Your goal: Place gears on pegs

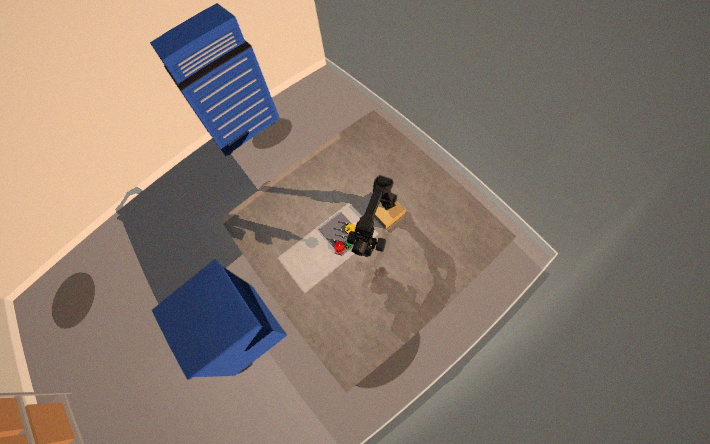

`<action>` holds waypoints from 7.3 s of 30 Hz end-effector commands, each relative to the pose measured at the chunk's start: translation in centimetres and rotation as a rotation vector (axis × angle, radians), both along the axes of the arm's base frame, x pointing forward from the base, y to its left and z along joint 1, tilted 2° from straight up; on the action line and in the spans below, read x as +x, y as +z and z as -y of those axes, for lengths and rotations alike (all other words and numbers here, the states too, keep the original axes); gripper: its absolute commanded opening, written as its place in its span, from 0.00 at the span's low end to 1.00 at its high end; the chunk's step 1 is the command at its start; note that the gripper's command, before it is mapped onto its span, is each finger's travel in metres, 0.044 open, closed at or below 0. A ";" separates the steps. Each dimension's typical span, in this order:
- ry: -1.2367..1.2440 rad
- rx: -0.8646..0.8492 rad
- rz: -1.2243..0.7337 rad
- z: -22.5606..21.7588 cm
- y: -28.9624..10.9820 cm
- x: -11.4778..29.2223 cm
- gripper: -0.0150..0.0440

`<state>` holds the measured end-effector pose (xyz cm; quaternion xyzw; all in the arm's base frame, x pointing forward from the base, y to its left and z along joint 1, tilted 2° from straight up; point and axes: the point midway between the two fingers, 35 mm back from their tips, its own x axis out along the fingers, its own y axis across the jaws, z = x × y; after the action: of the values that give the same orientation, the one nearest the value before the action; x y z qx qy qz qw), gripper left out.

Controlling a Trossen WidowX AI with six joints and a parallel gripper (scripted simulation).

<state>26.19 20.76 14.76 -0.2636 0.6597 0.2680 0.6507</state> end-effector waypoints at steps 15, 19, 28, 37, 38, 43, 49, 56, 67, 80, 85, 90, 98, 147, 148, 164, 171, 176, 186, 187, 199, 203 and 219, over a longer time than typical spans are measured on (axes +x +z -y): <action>0.000 -0.001 0.006 4.0 -2.3 1.7 0.25; 0.000 -0.002 0.007 4.9 -2.8 1.9 0.25; 0.000 -0.004 0.007 7.0 -4.0 2.3 0.25; 0.000 -0.006 0.007 9.0 -5.2 2.5 0.25; 0.000 -0.006 0.007 9.3 -5.3 2.6 0.25; 0.000 -0.007 0.007 10.4 -6.0 2.6 0.25; 0.000 -0.009 0.007 11.8 -6.8 2.5 0.25; 0.000 -0.010 0.006 13.4 -7.7 2.3 0.25; 0.000 -0.011 0.006 13.9 -7.8 2.2 0.25; -0.126 -0.012 0.007 14.0 -7.8 2.2 0.25; -0.157 -0.013 0.007 14.0 -7.8 2.2 0.25; -0.161 -0.013 0.007 14.0 -7.8 2.2 0.25; -0.161 -0.013 0.007 13.9 -8.7 2.2 0.25; -0.155 -0.013 0.007 14.0 -12.4 2.1 0.25; -0.142 -0.013 0.007 14.0 -12.4 2.1 0.25; -0.224 -0.014 0.007 13.9 -12.8 2.1 0.25; -0.310 -0.015 0.007 14.0 -12.8 2.1 0.34; -0.262 -0.014 0.007 14.0 -12.4 2.1 0.49; -0.262 -0.014 0.007 13.9 -8.0 2.2 0.49; -0.262 -0.014 0.007 13.9 -7.9 2.2 0.49; -0.266 -0.013 0.010 14.0 -3.7 1.9 0.94; -0.266 -0.013 0.010 14.0 -3.7 1.9 1.00; -0.266 -0.013 0.010 14.0 -3.7 1.9 1.00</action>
<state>28.09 6.79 11.01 -0.1801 0.6867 0.1740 0.6824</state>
